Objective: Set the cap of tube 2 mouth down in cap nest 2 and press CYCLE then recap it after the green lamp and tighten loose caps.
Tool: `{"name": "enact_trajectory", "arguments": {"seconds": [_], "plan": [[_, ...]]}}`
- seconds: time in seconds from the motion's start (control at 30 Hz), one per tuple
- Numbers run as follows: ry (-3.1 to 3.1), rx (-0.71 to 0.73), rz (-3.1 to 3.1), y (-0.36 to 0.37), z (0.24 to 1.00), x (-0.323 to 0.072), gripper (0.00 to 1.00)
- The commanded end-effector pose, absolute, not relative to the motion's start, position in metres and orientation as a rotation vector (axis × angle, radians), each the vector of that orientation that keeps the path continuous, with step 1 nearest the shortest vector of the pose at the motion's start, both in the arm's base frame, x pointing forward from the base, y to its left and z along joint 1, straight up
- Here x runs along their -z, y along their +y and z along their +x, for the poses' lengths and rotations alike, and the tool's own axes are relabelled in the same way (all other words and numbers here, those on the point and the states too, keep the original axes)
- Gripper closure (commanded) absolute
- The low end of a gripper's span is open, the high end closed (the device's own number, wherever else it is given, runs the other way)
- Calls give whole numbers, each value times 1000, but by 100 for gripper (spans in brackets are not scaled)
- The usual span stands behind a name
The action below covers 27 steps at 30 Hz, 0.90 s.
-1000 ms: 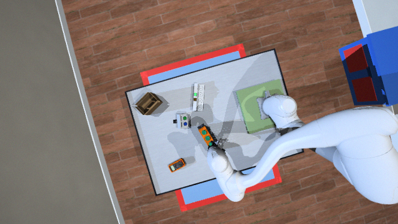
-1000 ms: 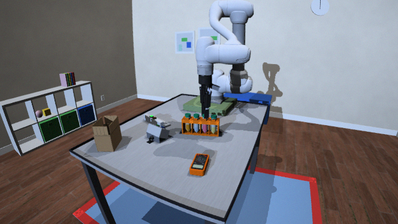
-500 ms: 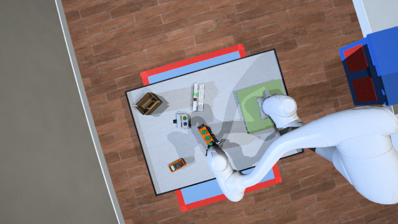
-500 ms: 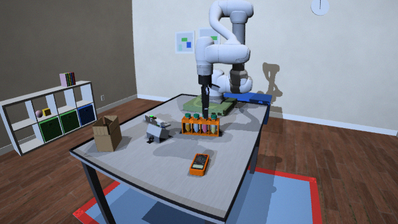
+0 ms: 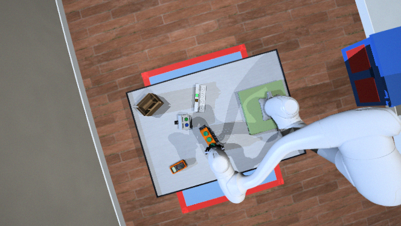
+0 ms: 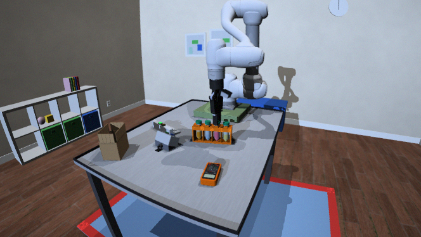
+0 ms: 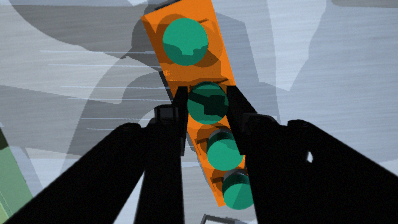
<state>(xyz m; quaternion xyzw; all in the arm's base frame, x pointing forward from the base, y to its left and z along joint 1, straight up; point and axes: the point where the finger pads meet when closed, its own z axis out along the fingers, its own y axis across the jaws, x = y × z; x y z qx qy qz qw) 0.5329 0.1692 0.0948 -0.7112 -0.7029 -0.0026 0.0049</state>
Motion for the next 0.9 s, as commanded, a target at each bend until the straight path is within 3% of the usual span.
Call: {"name": "enact_trajectory", "arguments": {"seconds": [0.0, 0.17, 0.2, 0.6, 0.87], "plan": [[-1980, 0, -2445, 170, 534, -97, 70], [-1976, 1, -2443, 170, 534, -96, 70], [-1979, -1, -2445, 170, 534, -98, 59], [-1976, 2, -2443, 170, 534, -97, 59], [-2338, 4, -2095, 170, 534, -98, 59]]}}
